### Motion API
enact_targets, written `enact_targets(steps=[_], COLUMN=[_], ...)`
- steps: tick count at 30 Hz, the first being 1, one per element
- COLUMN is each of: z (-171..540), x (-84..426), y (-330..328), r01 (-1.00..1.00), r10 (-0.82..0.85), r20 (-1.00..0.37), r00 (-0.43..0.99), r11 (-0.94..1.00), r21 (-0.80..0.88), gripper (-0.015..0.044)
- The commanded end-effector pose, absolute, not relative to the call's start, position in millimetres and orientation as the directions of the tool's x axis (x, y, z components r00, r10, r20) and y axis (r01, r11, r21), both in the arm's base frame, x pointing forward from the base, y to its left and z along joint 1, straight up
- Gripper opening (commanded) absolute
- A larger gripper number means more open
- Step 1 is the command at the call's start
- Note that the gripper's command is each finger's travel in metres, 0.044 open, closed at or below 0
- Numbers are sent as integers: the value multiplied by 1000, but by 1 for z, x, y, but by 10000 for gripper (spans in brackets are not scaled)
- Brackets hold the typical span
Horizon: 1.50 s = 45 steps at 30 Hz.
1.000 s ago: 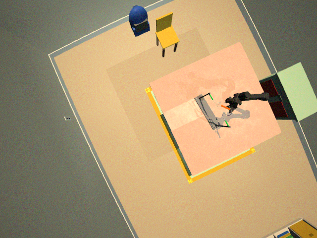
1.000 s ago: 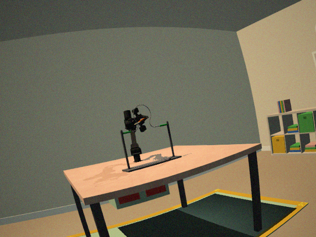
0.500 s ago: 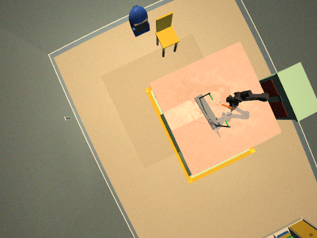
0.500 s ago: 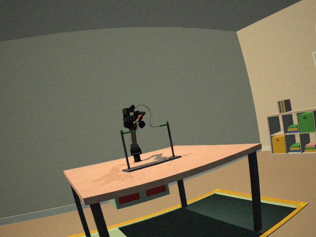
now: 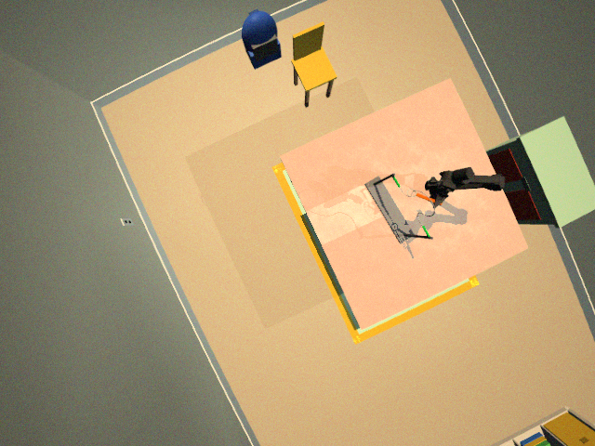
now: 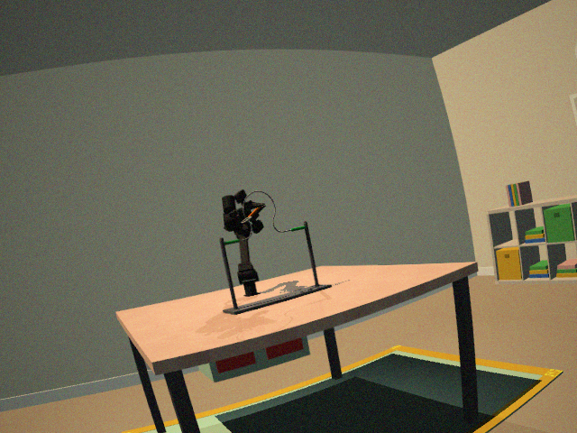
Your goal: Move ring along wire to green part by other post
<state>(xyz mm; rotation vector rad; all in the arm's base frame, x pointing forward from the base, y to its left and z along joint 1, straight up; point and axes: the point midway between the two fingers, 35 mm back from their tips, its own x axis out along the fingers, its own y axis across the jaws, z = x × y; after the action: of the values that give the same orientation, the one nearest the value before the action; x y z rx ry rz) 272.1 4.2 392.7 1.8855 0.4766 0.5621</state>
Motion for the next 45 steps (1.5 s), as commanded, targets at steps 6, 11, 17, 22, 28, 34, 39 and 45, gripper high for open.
enact_targets(steps=[6, 11, 17, 22, 28, 34, 39, 45], z=[393, 391, 389, 386, 384, 381, 379, 376], x=[271, 271, 271, 271, 271, 271, 271, 272], y=[5, 5, 6, 6, 6, 6, 6, 6], r01=[55, 50, 44, 39, 33, 28, 24, 20], r10=[582, 588, 593, 593, 590, 582, 573, 558], r20=[109, 73, 28, -10, -55, -101, -139, -183], r00=[806, 805, 805, 805, 806, 807, 808, 810], r11=[-256, -190, -107, -36, 49, 133, 203, 286], r21=[965, 981, 993, 999, 998, 991, 979, 958], gripper=[-150, -150, -150, -150, -150, -150, -150, -150])
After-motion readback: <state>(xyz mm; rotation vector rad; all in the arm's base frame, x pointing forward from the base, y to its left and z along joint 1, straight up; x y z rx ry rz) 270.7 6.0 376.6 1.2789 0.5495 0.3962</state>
